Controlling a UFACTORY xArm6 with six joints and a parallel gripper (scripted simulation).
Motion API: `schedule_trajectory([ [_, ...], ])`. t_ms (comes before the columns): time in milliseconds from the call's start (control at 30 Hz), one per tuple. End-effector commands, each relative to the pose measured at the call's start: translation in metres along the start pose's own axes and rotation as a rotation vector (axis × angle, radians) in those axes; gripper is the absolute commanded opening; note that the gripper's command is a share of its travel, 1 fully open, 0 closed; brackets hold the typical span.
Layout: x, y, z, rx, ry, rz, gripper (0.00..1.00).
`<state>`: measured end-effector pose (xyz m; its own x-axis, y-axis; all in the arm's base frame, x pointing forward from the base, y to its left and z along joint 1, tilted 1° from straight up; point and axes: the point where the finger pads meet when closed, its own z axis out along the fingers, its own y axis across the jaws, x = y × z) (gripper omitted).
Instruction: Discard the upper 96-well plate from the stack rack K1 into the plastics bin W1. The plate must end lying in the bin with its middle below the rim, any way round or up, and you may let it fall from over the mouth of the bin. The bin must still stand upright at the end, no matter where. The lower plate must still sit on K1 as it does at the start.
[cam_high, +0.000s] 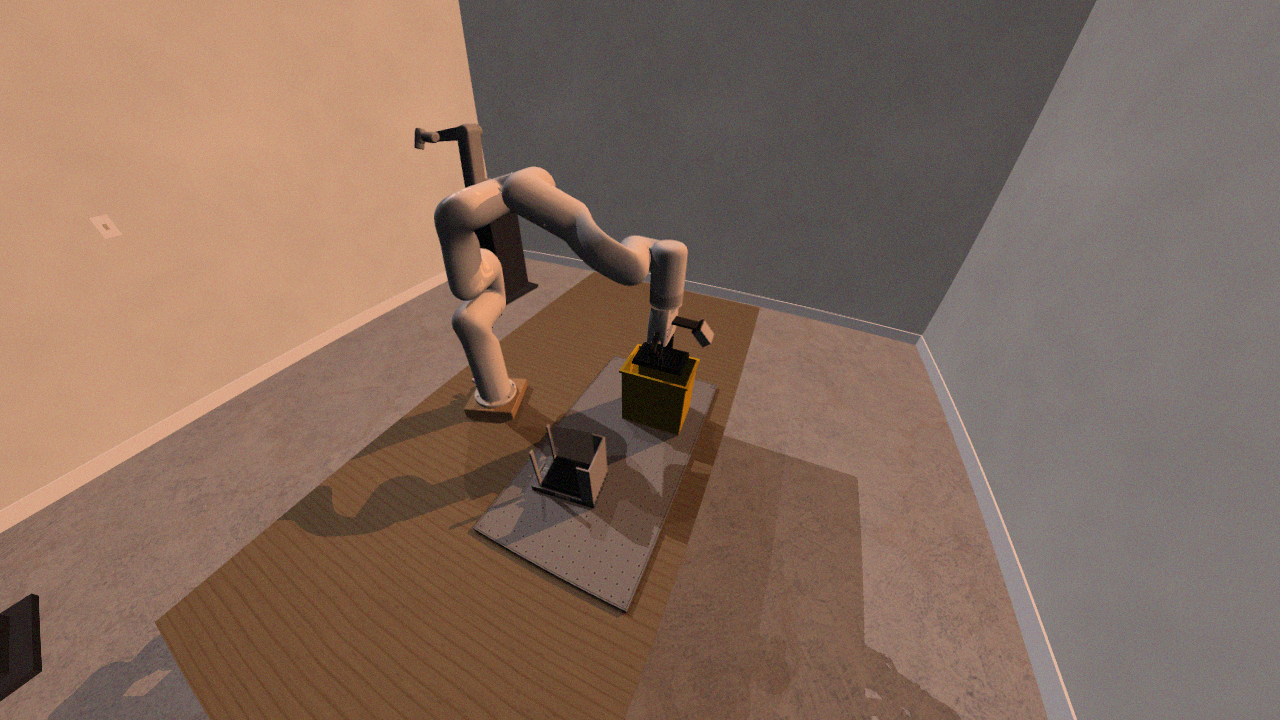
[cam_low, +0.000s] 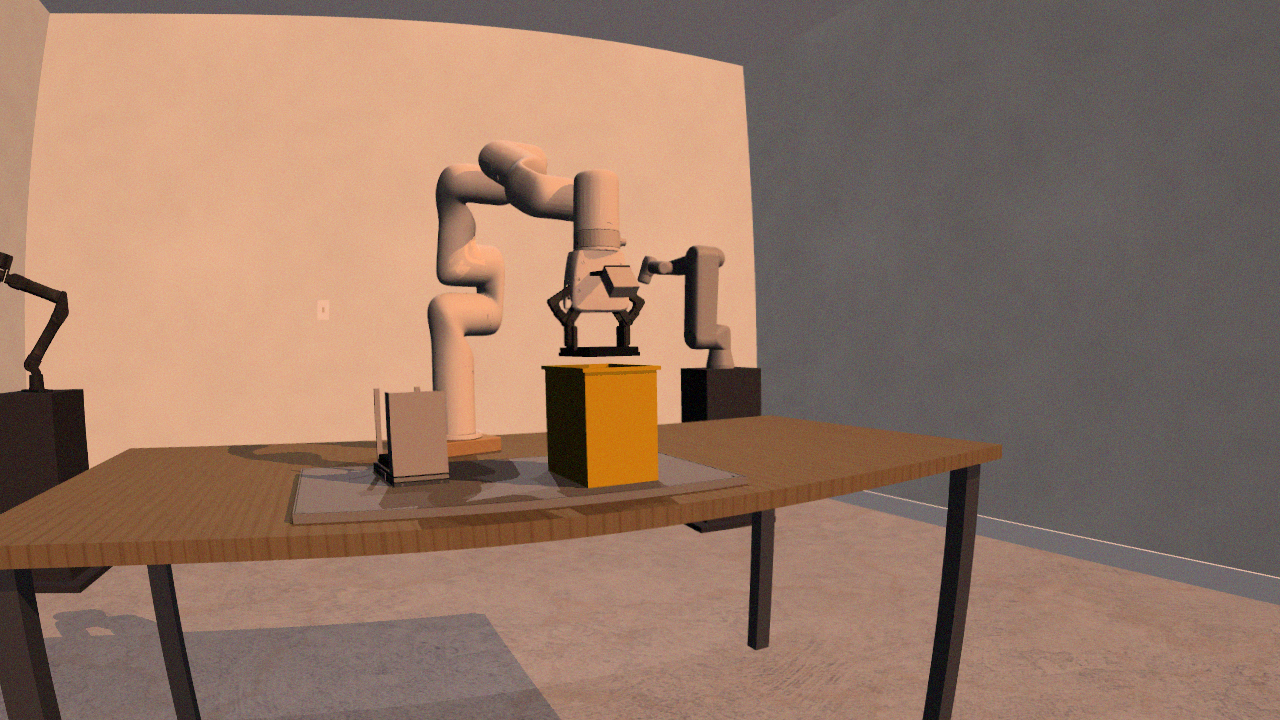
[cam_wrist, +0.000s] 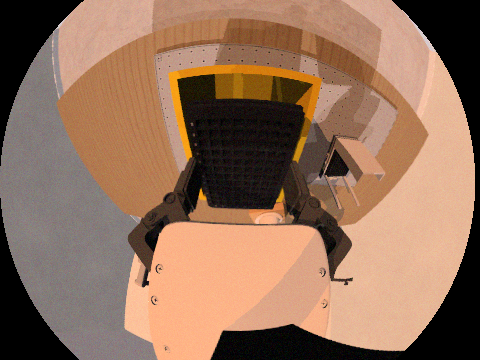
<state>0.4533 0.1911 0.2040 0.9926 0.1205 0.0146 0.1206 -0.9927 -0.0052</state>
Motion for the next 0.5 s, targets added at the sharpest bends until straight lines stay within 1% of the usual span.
schedule_trajectory([
  [0, 0.0011, -0.0003, -0.0014, 0.001, 0.005, 0.0, 0.0],
  [467, 0.0011, -0.0003, 0.0009, 0.001, 0.005, 0.0, 0.0],
])
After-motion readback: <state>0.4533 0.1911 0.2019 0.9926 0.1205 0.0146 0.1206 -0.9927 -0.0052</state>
